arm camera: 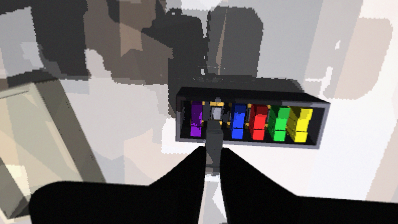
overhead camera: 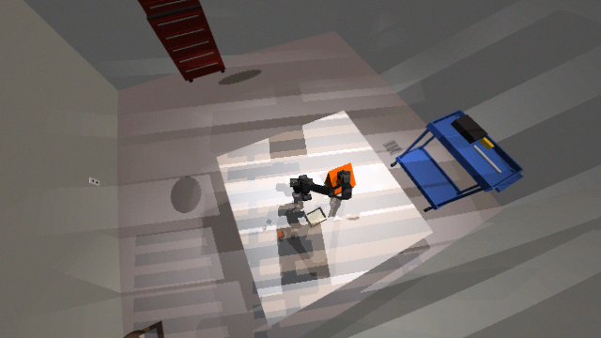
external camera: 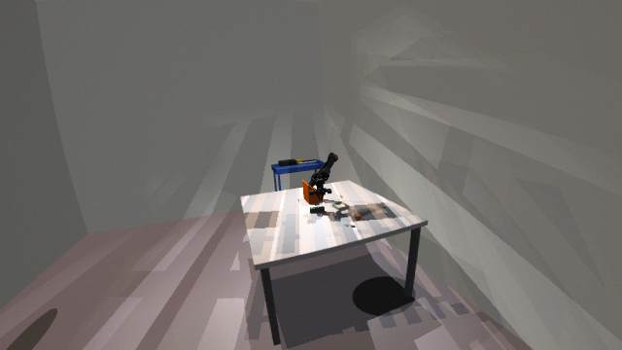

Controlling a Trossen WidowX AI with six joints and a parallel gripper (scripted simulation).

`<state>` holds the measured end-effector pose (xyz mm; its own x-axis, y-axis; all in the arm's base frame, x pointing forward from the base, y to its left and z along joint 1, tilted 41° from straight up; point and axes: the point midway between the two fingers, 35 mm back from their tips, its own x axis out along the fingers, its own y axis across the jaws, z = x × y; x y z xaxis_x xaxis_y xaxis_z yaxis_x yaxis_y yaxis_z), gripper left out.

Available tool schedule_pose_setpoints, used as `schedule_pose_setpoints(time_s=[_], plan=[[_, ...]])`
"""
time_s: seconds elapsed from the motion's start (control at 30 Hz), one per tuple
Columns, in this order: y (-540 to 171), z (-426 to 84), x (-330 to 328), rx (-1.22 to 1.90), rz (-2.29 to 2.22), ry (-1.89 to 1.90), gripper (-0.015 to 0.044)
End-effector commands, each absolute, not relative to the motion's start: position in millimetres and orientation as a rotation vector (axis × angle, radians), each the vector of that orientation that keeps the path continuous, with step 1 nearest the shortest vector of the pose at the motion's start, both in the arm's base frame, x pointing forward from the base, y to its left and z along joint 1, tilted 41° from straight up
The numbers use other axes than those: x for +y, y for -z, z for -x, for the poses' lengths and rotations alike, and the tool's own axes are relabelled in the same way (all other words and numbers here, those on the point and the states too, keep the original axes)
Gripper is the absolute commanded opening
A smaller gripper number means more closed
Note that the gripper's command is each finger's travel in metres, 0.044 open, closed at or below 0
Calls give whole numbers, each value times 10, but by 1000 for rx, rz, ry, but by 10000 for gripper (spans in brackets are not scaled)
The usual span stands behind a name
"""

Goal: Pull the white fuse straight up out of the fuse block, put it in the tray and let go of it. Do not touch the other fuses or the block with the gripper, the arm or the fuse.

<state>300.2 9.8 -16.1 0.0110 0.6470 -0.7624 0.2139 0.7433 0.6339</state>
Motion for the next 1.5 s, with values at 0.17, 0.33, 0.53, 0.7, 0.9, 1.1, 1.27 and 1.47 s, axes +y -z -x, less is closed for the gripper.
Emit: schedule_pose_setpoints(time_s=[0.17, 0.33, 0.53, 0.7, 0.9, 1.1, 1.27, 1.47], plan=[[-208, -3089, 510, 1557, -702, -376, 0], [-429, -3085, 773, 1555, -701, -375, 0], [-698, -3027, 1092, 1553, -705, -380, 0], [-924, -2934, 1353, 1553, -714, -391, 0], [-1080, -2847, 1527, 1553, -723, -400, 0], [-1050, -2850, 1553, 1553, -723, -400, 0], [-988, -2854, 1605, 1553, -723, -400, 0], [-916, -2856, 1669, 1553, -723, -401, 0]])
